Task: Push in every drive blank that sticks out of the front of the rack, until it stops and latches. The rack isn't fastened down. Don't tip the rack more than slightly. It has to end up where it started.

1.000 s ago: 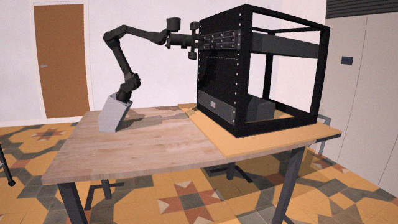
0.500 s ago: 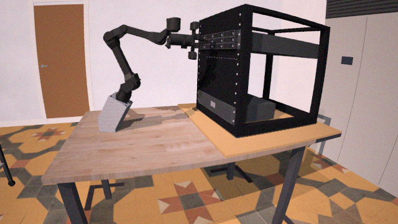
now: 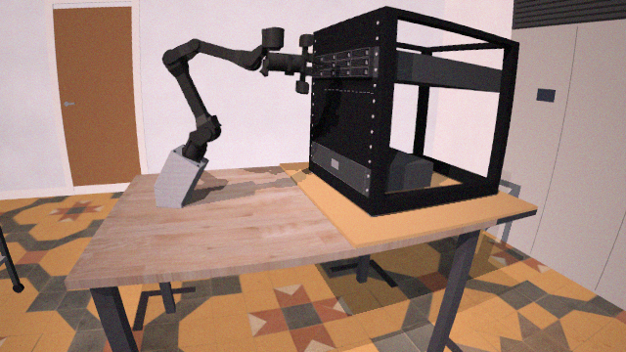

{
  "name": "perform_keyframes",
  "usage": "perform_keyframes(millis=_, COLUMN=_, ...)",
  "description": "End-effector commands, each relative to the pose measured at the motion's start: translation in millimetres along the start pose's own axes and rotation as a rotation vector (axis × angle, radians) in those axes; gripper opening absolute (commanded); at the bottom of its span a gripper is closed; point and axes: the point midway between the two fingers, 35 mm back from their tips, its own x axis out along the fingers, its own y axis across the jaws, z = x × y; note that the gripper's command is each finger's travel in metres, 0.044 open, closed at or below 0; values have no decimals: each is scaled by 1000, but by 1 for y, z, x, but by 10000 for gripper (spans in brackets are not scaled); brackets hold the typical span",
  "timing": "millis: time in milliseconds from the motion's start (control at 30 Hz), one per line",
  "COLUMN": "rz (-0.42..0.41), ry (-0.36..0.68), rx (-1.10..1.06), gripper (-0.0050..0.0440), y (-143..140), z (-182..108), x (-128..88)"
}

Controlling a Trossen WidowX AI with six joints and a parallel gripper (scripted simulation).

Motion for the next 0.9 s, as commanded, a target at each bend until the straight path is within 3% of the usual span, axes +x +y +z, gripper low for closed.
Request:
perform_keyframes(millis=0, rz=-23, ry=-4, rx=28, gripper=-50, y=-9, z=2, x=-3)
perform_keyframes(millis=867, rz=-27, ry=-9, rx=440, gripper=-50, y=-10, z=0, x=-7)
